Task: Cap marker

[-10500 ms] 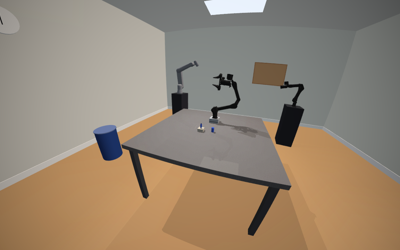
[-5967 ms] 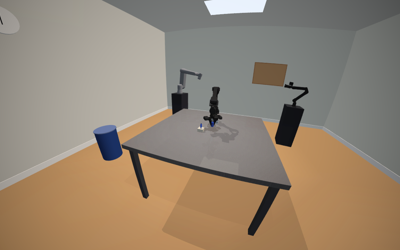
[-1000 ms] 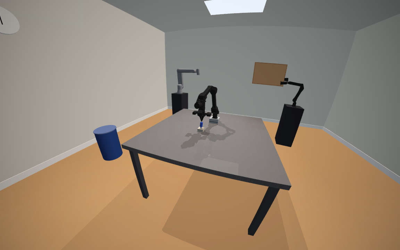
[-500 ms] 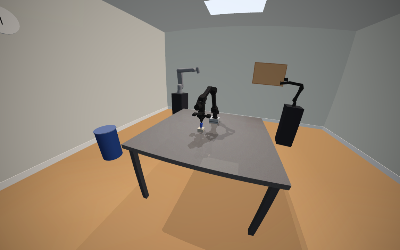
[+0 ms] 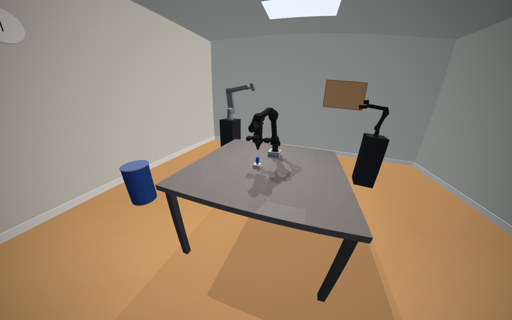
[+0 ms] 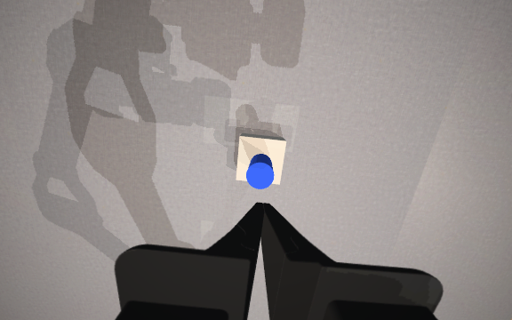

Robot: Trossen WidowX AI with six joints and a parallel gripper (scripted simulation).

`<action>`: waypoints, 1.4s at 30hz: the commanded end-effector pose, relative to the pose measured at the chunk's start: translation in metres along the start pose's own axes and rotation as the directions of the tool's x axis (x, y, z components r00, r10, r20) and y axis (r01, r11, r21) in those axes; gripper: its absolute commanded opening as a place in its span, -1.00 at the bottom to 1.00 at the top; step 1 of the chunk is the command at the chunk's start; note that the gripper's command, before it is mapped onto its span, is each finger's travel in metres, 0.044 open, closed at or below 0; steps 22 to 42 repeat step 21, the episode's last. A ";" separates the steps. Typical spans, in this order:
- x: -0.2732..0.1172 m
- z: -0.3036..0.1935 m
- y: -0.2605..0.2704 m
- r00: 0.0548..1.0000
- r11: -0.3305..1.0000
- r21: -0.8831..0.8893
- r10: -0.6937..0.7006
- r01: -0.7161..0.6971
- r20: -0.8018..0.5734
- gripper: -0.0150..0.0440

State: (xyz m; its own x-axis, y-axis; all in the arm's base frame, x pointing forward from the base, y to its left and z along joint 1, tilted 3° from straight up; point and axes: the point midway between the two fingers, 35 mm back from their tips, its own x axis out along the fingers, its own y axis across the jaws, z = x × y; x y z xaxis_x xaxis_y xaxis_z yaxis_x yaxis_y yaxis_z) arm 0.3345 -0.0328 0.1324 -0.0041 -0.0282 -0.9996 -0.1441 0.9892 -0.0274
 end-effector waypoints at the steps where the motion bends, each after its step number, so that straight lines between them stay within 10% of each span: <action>1: -0.022 -0.003 0.001 1.000 1.000 0.002 -0.002 0.002 0.008 -0.49; 19: -0.022 -0.003 0.001 1.000 1.000 0.002 -0.002 0.002 0.008 1.00; 42: -0.022 -0.003 0.001 1.000 1.000 0.002 -0.002 0.002 0.008 1.00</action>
